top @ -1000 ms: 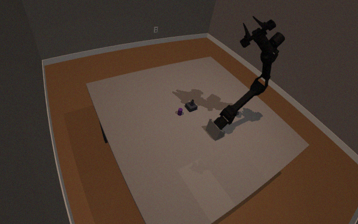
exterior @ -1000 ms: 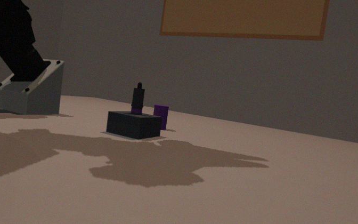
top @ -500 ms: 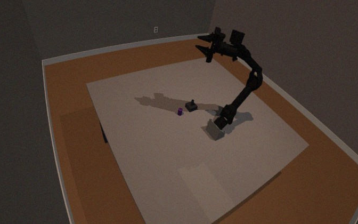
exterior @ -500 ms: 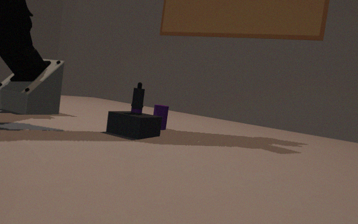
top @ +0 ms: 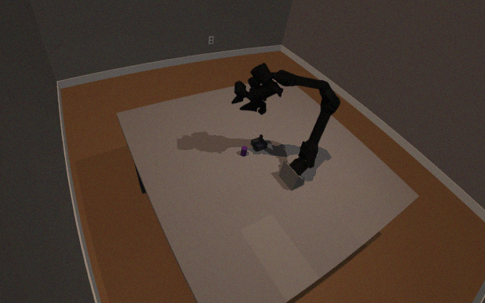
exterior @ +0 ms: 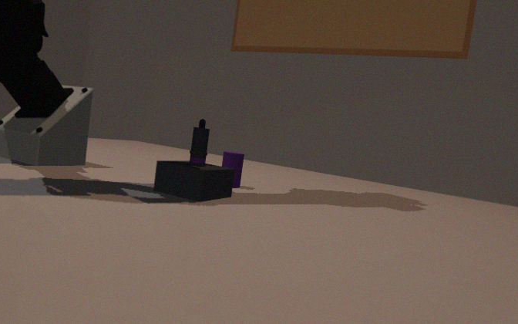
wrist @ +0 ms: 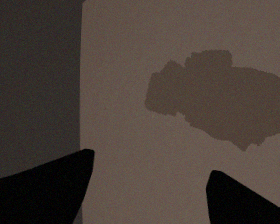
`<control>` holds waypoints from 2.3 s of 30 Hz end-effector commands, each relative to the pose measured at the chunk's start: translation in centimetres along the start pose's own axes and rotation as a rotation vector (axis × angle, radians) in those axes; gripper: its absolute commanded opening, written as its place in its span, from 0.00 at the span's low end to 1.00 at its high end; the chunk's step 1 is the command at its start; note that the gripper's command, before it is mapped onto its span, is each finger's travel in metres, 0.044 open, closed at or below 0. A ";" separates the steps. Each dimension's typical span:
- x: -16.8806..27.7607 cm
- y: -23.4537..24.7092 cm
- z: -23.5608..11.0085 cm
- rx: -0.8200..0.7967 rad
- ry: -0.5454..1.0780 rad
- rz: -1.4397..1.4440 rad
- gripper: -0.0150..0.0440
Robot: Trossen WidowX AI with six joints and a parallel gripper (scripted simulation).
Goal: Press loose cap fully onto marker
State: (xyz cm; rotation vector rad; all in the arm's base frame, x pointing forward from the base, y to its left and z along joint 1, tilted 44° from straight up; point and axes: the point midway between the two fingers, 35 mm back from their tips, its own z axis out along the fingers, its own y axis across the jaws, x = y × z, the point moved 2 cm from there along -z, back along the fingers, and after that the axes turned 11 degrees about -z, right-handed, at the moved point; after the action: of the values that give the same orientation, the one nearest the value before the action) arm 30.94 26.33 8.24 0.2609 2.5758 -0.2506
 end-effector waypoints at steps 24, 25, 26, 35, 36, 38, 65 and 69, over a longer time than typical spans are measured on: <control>7.3 -16.7 13.0 0.630 0.443 -0.100 0.68; 7.4 -17.0 13.4 0.630 0.443 -0.100 0.68; 7.6 -17.4 13.8 0.630 0.443 -0.100 0.68; 7.9 -17.9 14.5 0.630 0.442 -0.100 0.68; 7.9 -18.0 14.7 0.630 0.442 -0.100 0.68; 8.0 -18.2 14.9 0.630 0.442 -0.100 0.68; 9.5 -20.6 17.8 0.633 0.441 -0.100 0.68; 9.5 -20.6 17.8 0.632 0.441 -0.100 0.50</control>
State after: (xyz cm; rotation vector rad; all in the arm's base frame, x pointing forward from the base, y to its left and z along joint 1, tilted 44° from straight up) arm 26.91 3.79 -9.04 0.4616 2.8700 -1.1576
